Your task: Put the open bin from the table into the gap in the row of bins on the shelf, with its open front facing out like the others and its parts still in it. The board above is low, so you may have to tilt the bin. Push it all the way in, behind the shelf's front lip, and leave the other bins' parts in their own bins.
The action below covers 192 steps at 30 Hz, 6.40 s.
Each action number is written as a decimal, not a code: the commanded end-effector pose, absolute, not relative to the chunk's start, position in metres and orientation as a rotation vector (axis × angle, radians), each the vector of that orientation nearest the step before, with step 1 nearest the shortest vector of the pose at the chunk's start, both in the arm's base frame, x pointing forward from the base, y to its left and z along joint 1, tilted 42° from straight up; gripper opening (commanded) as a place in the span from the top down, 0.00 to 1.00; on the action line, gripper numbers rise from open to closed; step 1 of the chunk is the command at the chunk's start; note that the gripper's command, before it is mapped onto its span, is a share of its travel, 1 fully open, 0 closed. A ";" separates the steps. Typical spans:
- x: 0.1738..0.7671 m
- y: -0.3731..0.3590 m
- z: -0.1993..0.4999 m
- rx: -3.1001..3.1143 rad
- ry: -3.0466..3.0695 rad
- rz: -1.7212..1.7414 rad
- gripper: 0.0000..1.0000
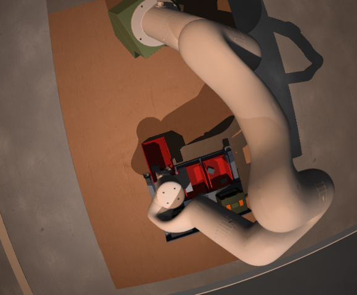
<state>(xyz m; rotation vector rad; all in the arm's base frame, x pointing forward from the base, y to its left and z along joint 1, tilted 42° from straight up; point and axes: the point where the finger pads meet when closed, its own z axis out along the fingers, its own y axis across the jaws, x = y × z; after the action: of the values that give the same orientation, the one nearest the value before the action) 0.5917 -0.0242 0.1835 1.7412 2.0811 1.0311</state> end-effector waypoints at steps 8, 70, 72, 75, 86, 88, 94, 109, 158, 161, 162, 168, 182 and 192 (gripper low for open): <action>0.591 -0.025 0.183 1.726 2.054 1.057 1.00; 0.590 -0.025 0.183 1.718 2.038 1.072 0.66; 0.590 -0.025 0.183 1.718 2.038 1.072 0.66; 0.590 -0.025 0.183 1.718 2.038 1.072 0.66; 0.590 -0.025 0.183 1.718 2.038 1.072 0.66; 0.590 -0.025 0.183 1.718 2.038 1.072 0.66; 0.590 -0.025 0.183 1.718 2.038 1.072 0.66; 0.573 -0.035 0.205 1.718 2.038 1.072 0.66; 0.516 -0.050 0.199 1.754 2.106 1.006 0.66; 0.516 -0.050 0.199 1.754 2.106 1.006 0.66; 0.516 -0.050 0.199 1.754 2.106 1.006 0.66; 0.516 -0.050 0.199 1.754 2.106 1.006 0.66; 0.483 -0.049 0.163 1.754 2.106 1.006 0.66; 0.447 -0.049 0.123 1.754 2.106 1.006 0.66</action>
<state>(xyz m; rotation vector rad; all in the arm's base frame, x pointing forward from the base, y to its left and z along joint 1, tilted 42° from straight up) 0.4712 -0.0489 0.1497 1.7568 2.1111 1.0045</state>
